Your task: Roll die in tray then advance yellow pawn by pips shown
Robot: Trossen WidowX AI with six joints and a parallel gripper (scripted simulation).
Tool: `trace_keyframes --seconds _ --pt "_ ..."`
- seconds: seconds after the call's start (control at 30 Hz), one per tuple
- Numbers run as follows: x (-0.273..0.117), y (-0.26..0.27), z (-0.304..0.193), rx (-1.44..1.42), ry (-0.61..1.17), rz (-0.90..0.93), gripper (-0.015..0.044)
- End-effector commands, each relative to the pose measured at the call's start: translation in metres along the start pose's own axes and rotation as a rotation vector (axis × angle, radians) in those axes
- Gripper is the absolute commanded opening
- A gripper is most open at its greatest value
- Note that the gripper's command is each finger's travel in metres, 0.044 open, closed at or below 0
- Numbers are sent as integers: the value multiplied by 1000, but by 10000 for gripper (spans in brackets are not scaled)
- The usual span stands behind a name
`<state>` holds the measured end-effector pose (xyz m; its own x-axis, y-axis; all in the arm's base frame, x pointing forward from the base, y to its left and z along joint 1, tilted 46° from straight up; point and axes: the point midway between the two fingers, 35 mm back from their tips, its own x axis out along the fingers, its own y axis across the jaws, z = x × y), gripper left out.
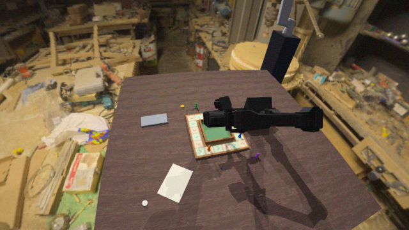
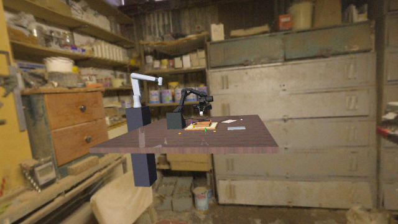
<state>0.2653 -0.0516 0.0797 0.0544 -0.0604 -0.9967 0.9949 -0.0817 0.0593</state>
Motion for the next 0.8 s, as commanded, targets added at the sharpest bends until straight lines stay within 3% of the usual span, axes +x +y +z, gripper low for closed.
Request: trace_keyframes --seconds 0.0,0.3,0.6,0.77 --pt "-2 0 1 -4 -5 1 0" --pt "0 0 0 0 0 0 0" --pt "-2 0 2 0 0 0 236" --pt "-27 0 30 -4 -7 1 367"
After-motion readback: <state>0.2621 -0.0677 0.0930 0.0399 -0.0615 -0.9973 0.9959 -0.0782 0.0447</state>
